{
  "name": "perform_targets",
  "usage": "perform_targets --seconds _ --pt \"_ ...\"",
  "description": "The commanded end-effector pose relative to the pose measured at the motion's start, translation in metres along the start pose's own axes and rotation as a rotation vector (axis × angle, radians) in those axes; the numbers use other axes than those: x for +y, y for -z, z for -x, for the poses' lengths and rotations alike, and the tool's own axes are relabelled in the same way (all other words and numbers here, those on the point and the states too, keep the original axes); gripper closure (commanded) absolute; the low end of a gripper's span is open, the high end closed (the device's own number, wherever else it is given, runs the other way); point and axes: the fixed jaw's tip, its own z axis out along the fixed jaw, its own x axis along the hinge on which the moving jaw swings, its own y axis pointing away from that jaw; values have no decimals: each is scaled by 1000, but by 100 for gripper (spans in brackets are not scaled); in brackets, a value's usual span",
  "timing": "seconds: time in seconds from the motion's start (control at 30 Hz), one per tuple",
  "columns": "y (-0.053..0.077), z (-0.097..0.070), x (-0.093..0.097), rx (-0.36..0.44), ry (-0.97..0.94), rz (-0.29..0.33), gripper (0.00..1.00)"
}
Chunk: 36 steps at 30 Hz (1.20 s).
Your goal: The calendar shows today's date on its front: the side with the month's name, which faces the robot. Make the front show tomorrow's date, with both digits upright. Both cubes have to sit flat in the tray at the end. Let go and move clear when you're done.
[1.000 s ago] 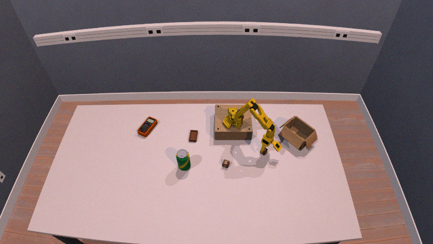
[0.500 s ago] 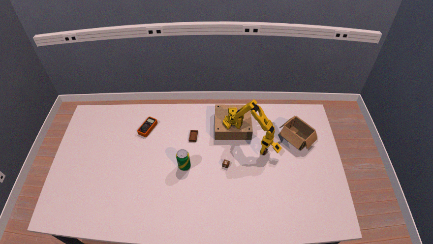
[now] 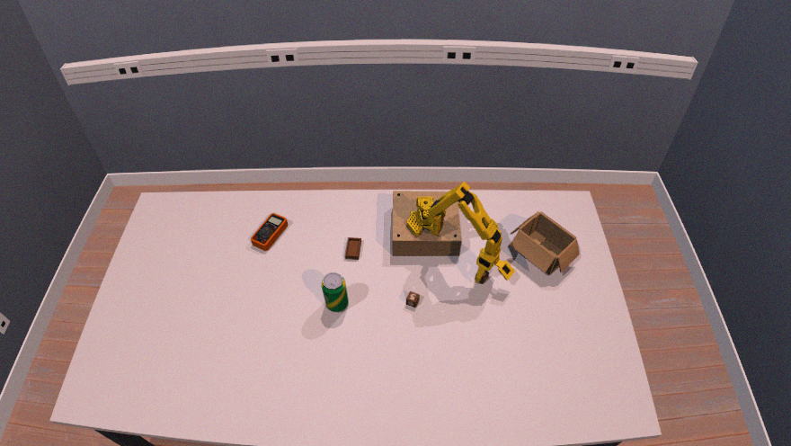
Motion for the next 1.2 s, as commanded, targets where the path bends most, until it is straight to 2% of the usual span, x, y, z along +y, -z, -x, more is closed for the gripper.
perform_targets --seconds 0.0,0.73,1.17 --pt "-2 -1 1 2 1 1 66" --pt "-2 -1 -7 2 1 0 77" --pt "-2 -1 -9 2 1 0 80"
